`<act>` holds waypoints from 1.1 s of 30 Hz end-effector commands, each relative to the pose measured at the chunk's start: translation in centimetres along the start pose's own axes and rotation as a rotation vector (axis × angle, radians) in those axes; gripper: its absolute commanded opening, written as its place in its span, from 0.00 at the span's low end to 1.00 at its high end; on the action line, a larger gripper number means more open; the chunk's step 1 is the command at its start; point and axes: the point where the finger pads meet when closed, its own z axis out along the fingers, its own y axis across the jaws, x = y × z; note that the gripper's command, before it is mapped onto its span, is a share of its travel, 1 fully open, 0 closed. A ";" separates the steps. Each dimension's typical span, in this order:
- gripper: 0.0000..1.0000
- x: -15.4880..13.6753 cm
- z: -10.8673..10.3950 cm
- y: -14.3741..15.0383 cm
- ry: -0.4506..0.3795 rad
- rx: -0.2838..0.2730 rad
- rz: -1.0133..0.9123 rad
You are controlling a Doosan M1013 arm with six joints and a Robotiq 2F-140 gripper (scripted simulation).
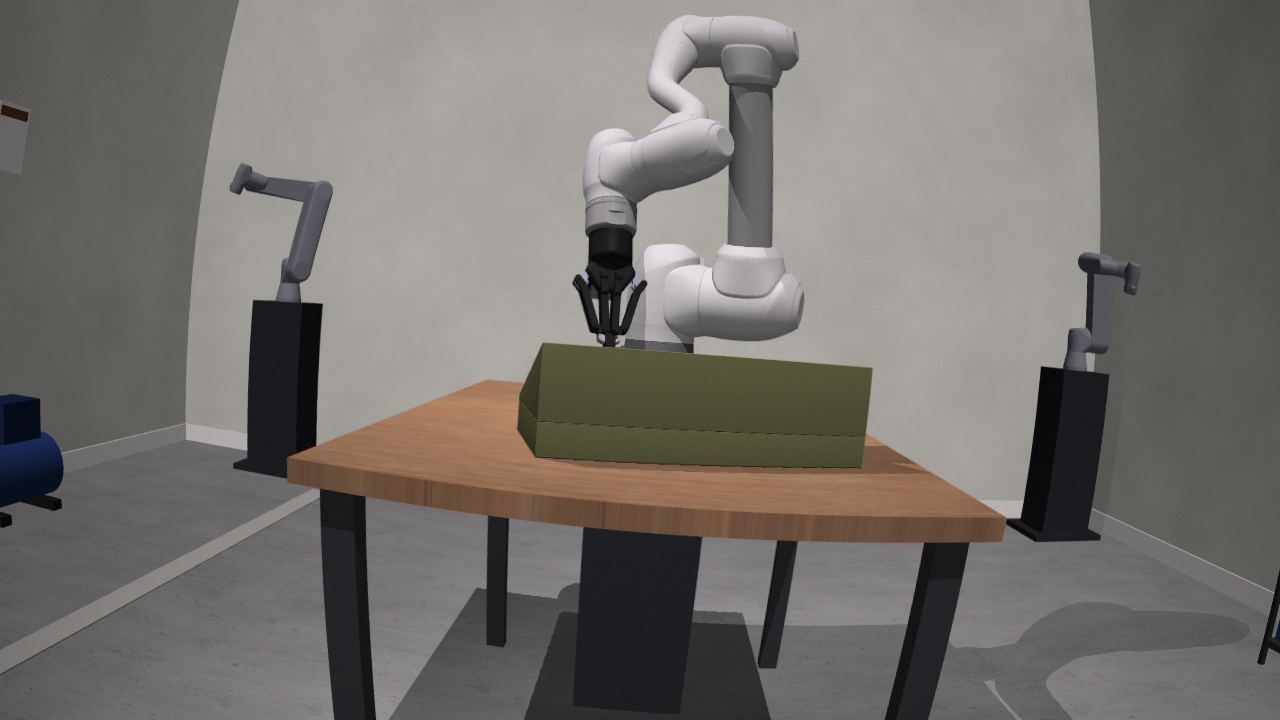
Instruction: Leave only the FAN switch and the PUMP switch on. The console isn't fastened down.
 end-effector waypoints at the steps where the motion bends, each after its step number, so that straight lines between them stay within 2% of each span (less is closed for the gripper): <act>1: 0.10 -0.2 0.0 0.0 -0.001 0.000 0.000; 33: 0.10 -2.6 0.0 0.0 -0.001 0.000 0.000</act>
